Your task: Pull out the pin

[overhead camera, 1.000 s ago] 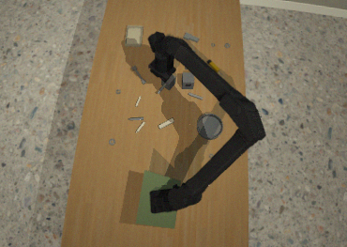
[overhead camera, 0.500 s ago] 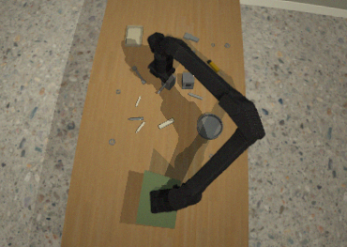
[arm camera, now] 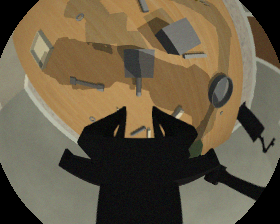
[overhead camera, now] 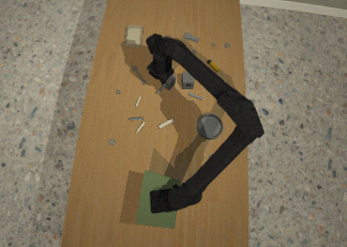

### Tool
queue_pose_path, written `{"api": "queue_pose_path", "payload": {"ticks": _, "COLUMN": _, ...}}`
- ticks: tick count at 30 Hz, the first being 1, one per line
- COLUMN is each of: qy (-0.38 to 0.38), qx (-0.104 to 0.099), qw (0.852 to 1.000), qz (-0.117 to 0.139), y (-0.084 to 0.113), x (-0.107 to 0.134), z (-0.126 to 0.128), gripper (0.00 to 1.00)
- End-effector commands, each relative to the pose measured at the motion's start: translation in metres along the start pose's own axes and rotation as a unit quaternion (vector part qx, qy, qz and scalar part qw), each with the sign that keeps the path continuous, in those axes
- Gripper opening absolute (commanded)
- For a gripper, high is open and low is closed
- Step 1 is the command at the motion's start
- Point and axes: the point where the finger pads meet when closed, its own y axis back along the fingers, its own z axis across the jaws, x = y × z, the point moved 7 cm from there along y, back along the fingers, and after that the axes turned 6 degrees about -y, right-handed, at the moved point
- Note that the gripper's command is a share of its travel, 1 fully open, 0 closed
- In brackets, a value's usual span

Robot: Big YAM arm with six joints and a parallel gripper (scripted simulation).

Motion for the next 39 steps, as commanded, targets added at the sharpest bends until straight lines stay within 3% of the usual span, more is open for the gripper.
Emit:
{"api": "queue_pose_path", "payload": {"ticks": 1, "qy": -0.011, "qx": 0.003, "qw": 1.000, "qz": 0.005, "y": -0.006, "x": -0.006, "z": -0.001, "gripper": 0.39}}
{"api": "queue_pose_path", "payload": {"ticks": 13, "qy": -0.017, "qx": -0.003, "qw": 1.000, "qz": 0.002, "y": 0.003, "x": -0.011, "z": -0.005, "gripper": 0.39}}
{"api": "queue_pose_path", "payload": {"ticks": 28, "qy": -0.017, "qx": -0.004, "qw": 1.000, "qz": 0.001, "y": -0.022, "x": -0.012, "z": -0.007, "gripper": 0.39}}
{"api": "queue_pose_path", "payload": {"ticks": 39, "qy": -0.016, "qx": -0.004, "qw": 1.000, "qz": 0.001, "y": -0.025, "x": -0.012, "z": -0.007, "gripper": 0.39}}
